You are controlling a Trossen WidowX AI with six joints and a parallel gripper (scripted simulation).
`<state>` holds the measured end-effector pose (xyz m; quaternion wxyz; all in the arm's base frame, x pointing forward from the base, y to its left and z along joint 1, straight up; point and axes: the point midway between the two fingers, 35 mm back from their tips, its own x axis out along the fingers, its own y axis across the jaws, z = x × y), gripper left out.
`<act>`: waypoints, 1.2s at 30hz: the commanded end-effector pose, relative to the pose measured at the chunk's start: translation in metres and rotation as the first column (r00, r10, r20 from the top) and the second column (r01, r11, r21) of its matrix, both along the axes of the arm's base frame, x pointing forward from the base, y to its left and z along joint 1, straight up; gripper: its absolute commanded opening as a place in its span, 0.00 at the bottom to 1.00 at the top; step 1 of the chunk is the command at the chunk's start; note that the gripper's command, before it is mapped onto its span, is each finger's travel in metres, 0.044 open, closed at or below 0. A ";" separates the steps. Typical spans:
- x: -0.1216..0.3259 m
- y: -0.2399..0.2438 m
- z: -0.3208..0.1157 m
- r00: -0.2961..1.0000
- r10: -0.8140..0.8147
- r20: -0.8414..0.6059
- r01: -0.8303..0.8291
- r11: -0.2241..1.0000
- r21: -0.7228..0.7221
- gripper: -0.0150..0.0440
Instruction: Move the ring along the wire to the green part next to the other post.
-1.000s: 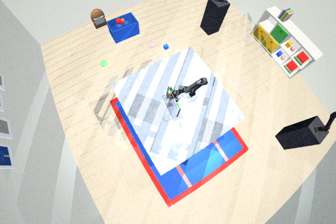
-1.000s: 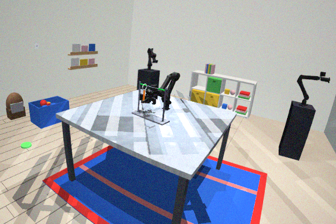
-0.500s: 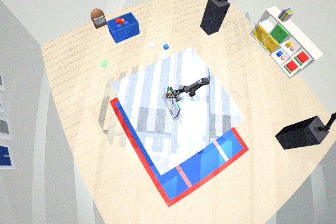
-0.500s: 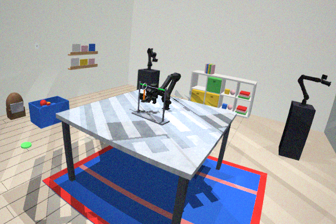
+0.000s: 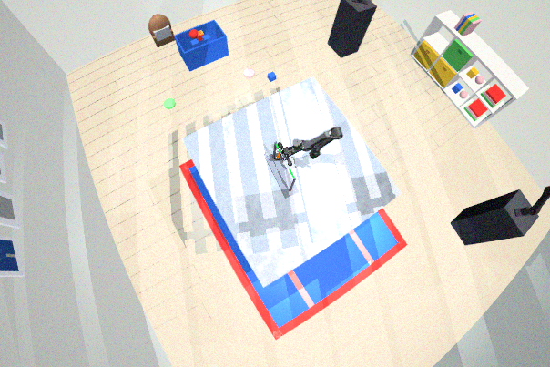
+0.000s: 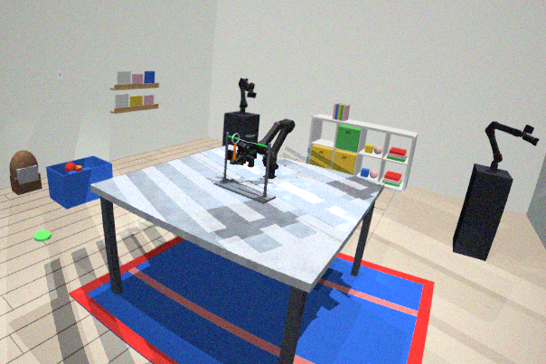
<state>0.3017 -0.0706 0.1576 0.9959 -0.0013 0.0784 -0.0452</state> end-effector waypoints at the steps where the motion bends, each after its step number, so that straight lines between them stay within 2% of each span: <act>1: 0.000 0.000 0.001 1.000 -0.004 0.001 0.004 1.000 0.005 0.00; 20: 0.001 0.009 0.001 1.000 -0.001 -0.005 0.001 1.000 0.007 0.00; 29: -0.009 0.019 0.002 0.996 0.002 -0.087 0.000 1.000 0.015 0.00; 36: -0.008 0.026 0.002 0.996 0.007 -0.094 -0.006 1.000 0.012 0.00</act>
